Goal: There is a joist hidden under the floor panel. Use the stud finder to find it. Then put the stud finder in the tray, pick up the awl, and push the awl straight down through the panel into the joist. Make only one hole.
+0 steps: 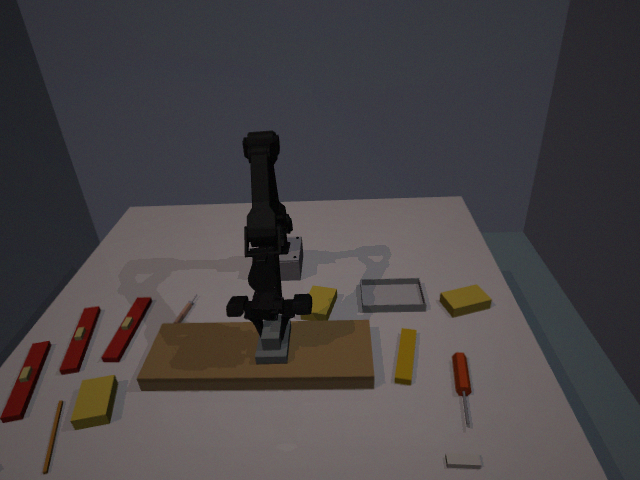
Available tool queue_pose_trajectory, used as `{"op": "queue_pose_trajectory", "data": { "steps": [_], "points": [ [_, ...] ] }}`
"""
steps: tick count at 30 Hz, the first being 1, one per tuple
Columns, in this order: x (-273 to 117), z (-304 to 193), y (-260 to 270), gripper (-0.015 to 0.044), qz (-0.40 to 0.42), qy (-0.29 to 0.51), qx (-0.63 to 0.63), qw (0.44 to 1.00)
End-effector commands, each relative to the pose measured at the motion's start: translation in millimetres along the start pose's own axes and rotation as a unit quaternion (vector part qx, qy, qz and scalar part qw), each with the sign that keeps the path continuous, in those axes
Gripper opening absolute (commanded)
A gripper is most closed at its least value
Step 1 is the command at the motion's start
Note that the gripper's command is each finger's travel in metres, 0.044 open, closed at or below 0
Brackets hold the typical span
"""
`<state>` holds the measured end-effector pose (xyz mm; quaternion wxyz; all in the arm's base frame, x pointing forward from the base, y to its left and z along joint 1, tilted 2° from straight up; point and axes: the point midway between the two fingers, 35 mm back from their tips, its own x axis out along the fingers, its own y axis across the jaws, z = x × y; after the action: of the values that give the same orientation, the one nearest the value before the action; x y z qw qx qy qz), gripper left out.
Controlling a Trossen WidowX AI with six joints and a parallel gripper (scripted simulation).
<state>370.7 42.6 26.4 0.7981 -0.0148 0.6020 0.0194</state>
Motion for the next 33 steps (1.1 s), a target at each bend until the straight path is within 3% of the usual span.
{"op": "queue_pose_trajectory", "data": {
  "steps": [1,33],
  "points": [
    [0,-1,-15,0.0,-0.005,0.0,0.002,1.0],
    [-1,-1,-102,0.0,-0.009,0.0,0.001,1.0]
  ]
}}
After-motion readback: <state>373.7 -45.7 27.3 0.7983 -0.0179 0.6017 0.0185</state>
